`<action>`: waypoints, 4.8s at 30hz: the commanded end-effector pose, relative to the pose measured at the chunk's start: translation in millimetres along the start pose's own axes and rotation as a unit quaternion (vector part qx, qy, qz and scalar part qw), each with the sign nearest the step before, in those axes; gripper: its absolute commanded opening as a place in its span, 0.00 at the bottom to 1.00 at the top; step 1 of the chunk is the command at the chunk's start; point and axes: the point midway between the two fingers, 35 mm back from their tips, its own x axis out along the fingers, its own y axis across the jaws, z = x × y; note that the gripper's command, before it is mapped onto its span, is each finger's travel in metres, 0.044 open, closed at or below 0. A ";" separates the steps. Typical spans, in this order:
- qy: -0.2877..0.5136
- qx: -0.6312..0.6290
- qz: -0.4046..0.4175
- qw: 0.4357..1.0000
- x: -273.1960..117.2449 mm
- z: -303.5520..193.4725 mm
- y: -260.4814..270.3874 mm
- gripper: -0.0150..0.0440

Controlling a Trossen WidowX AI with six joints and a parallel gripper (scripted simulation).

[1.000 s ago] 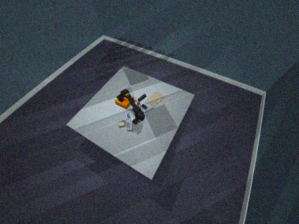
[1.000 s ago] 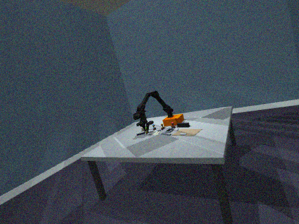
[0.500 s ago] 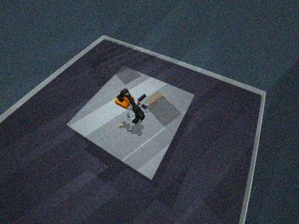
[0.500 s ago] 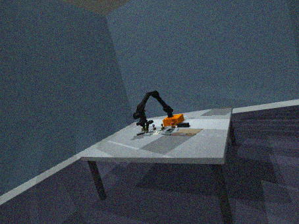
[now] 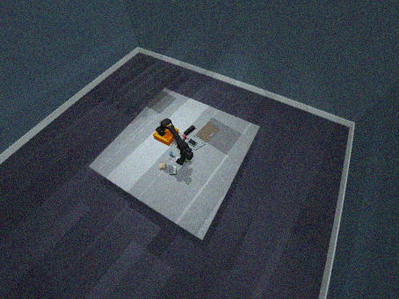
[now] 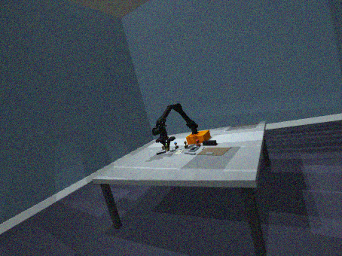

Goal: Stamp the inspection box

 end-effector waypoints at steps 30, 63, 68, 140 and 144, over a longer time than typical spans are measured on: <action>0.000 0.002 -0.005 1.000 -17.6 -0.3 -0.5 0.25; 0.000 0.002 -0.006 1.000 -33.1 -1.0 4.7 0.25; 0.000 0.002 -0.005 1.000 -34.1 0.8 37.8 0.25; 0.002 0.000 0.002 1.000 -14.4 -57.6 233.7 0.25; 0.002 0.000 0.002 1.000 -11.7 -57.6 233.8 0.25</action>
